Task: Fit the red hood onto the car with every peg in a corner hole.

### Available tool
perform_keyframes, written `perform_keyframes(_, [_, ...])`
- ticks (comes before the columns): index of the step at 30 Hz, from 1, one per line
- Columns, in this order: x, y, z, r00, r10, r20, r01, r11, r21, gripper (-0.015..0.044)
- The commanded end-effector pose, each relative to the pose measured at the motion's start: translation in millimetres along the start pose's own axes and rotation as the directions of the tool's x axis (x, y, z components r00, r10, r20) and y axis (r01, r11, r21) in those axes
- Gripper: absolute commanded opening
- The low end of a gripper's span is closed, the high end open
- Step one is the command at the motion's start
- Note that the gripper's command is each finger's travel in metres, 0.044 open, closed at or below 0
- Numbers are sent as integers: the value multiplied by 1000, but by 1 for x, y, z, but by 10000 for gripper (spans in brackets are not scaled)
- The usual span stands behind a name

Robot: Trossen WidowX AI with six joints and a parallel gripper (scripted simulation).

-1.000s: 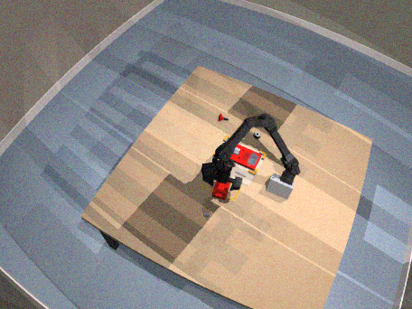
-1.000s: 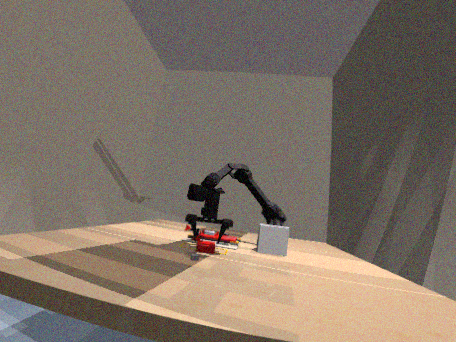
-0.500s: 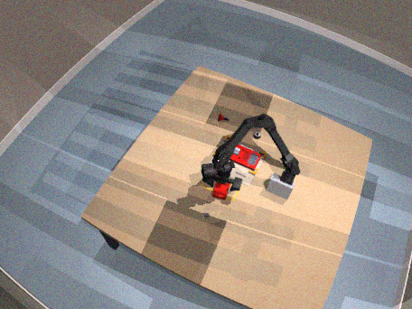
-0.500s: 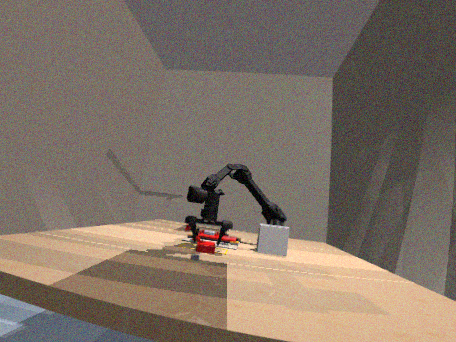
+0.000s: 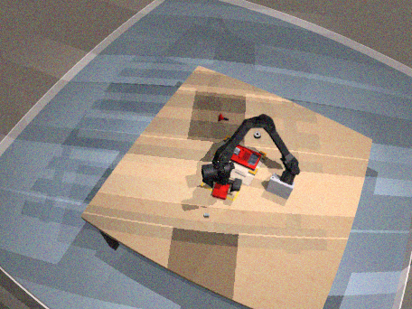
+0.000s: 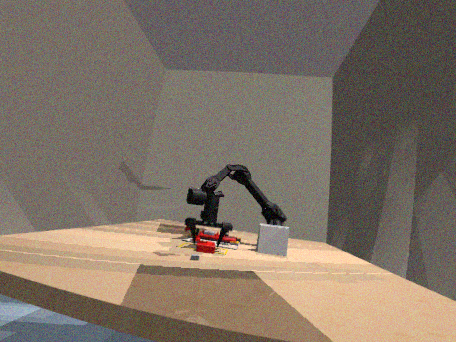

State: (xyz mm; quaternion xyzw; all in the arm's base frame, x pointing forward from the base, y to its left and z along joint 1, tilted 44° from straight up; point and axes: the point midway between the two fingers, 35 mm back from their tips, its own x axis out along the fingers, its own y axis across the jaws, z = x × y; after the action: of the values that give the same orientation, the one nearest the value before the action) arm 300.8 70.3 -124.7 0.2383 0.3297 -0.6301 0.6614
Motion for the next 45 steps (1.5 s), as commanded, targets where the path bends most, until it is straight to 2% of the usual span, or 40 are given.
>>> perform_keyframes(1, [2,0,0,1000,1,3,-1,1000,-4,440])
perform_keyframes(8, [6,0,0,1000,1,3,-1,1000,-4,440])
perform_keyframes(12, [4,0,0,1000,0,0,0,1000,0,335])
perform_keyframes(21, [4,0,0,1000,0,0,0,1000,0,275])
perform_keyframes(31, [-4,0,0,1000,-1,1,1,1000,-1,12])
perform_keyframes(32, [-6,0,0,1000,-1,1,1,1000,-1,0])
perform_keyframes(45, [-37,0,0,1000,-1,-1,1,1000,-1,0])
